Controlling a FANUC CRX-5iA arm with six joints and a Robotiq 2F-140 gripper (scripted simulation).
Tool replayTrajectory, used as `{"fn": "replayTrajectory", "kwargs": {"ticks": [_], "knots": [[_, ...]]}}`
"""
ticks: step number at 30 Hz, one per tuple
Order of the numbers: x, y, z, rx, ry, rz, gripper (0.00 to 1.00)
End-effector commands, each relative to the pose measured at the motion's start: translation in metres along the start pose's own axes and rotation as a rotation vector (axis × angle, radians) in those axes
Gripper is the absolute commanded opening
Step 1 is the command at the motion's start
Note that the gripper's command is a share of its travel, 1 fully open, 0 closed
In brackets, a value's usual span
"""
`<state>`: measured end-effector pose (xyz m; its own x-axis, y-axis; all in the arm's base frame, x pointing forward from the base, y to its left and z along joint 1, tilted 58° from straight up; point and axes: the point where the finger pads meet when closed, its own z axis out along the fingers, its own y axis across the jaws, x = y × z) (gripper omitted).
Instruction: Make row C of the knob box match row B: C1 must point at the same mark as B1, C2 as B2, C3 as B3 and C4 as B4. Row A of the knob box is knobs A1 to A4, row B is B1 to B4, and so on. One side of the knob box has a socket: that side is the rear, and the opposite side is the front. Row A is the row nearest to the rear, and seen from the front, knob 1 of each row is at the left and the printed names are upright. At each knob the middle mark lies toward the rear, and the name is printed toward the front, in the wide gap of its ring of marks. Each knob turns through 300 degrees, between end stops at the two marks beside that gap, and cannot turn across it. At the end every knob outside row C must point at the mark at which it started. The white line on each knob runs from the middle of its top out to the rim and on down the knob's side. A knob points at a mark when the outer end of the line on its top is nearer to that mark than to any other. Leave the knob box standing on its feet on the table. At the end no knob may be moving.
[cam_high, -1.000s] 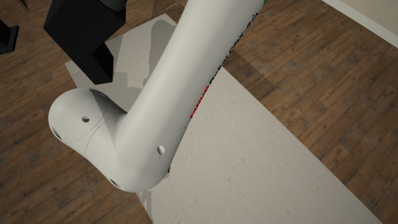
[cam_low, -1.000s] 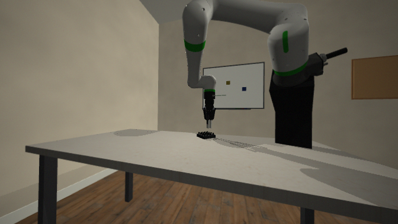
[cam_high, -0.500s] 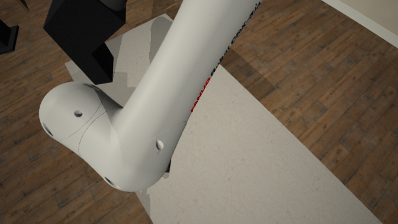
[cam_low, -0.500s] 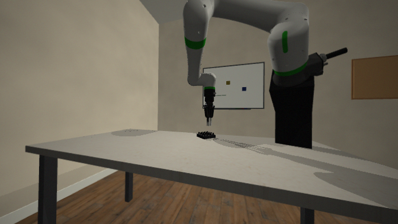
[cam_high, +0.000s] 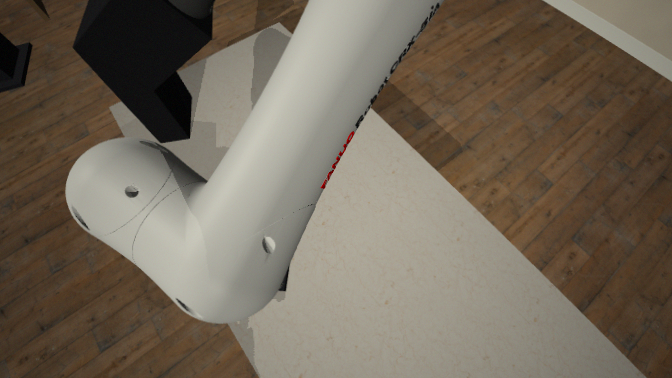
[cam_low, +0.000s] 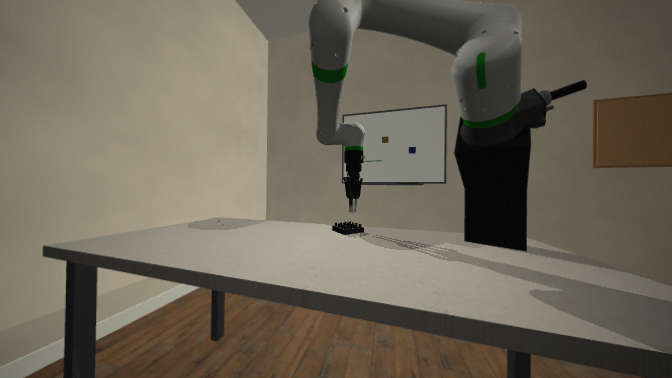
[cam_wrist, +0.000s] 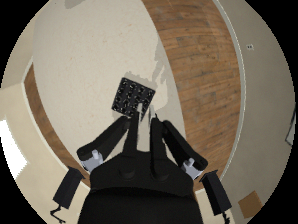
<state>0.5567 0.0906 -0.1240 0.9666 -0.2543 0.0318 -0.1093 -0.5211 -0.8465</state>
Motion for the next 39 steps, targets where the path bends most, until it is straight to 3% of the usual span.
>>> {"fn": "replayTrajectory", "kwargs": {"ticks": [1,39], "knots": [[0.000,0.000,0.000,0.000,0.000,0.000,0.12],[0.000,0.000,0.011,0.000,0.000,0.000,0.12]]}}
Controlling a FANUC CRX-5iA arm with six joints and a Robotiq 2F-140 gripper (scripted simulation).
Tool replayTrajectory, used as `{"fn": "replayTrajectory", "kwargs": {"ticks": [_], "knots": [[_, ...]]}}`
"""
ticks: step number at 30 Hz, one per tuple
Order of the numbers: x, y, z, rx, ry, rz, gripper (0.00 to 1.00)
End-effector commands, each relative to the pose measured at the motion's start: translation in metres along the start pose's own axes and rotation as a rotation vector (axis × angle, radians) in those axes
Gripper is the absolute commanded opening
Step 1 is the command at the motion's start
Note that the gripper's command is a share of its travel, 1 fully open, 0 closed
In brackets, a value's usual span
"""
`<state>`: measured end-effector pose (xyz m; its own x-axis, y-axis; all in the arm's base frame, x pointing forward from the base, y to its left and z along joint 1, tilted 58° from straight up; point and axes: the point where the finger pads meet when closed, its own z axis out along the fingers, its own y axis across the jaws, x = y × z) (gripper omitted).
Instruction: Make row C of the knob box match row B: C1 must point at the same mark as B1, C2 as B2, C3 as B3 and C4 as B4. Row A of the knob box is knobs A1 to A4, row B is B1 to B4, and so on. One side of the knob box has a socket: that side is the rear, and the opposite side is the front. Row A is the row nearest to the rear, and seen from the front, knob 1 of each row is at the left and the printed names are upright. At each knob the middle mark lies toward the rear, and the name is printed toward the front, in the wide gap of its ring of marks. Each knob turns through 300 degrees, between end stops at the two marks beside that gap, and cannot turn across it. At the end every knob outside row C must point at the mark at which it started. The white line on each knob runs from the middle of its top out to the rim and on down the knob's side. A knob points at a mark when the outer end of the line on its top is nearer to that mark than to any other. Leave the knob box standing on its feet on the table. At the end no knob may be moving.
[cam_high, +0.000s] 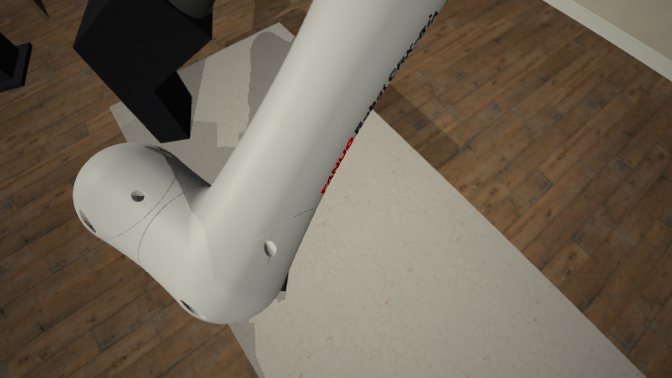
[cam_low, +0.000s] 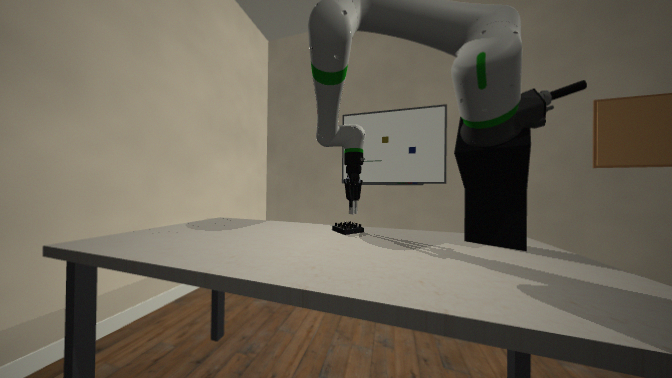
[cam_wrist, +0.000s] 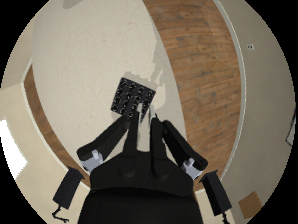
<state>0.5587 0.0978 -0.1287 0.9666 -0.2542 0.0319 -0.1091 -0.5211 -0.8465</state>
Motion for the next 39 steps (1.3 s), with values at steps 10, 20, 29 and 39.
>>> {"fn": "replayTrajectory", "kwargs": {"ticks": [10,20,29,39], "knots": [[0.000,0.000,0.012,0.000,0.000,0.000,0.12],[0.000,0.000,0.025,0.000,0.000,0.000,0.12],[0.000,0.000,0.031,0.000,0.000,0.000,0.12],[0.000,0.000,0.035,0.000,0.000,0.000,0.12]]}}
